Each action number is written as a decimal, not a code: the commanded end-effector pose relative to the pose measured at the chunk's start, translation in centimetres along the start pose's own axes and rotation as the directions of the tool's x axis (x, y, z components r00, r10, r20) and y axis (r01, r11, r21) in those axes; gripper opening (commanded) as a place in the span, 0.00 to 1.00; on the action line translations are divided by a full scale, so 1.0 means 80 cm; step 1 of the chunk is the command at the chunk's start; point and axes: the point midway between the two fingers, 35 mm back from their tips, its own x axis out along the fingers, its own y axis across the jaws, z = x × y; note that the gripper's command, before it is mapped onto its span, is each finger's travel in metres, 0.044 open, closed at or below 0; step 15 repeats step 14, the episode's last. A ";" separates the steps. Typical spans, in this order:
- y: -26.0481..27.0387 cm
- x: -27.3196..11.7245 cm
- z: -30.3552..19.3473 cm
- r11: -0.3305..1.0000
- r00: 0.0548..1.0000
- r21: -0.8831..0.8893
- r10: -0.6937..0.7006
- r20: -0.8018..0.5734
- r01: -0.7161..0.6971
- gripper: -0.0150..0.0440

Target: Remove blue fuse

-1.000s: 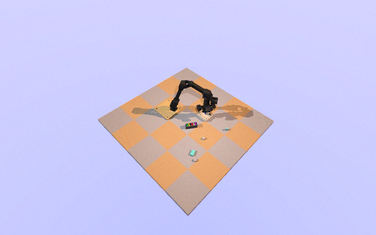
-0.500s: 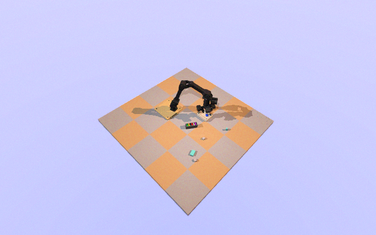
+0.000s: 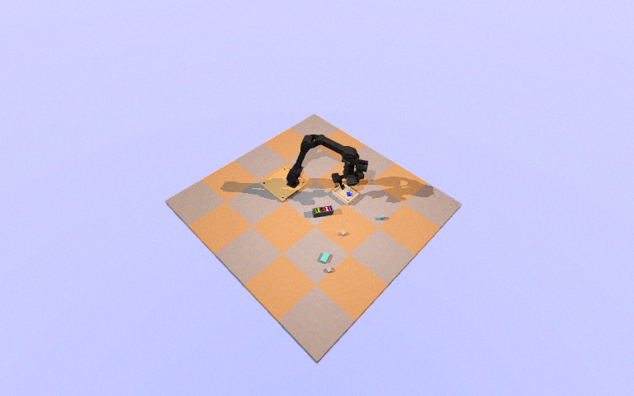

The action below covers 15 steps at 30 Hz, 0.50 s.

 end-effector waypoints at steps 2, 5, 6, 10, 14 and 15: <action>0.000 0.000 0.000 1.000 1.000 0.000 0.000 0.000 0.000 0.81; 0.000 0.000 0.000 1.000 1.000 0.000 0.000 0.000 0.000 0.81; 0.000 0.000 0.000 1.000 1.000 0.000 0.000 0.000 0.000 0.81; 0.000 0.000 0.000 1.000 1.000 0.000 0.000 0.000 0.000 0.81; 0.000 0.000 0.000 1.000 1.000 0.000 0.000 0.000 0.000 0.81; 0.000 0.000 0.000 1.000 1.000 0.000 0.000 0.000 0.000 0.81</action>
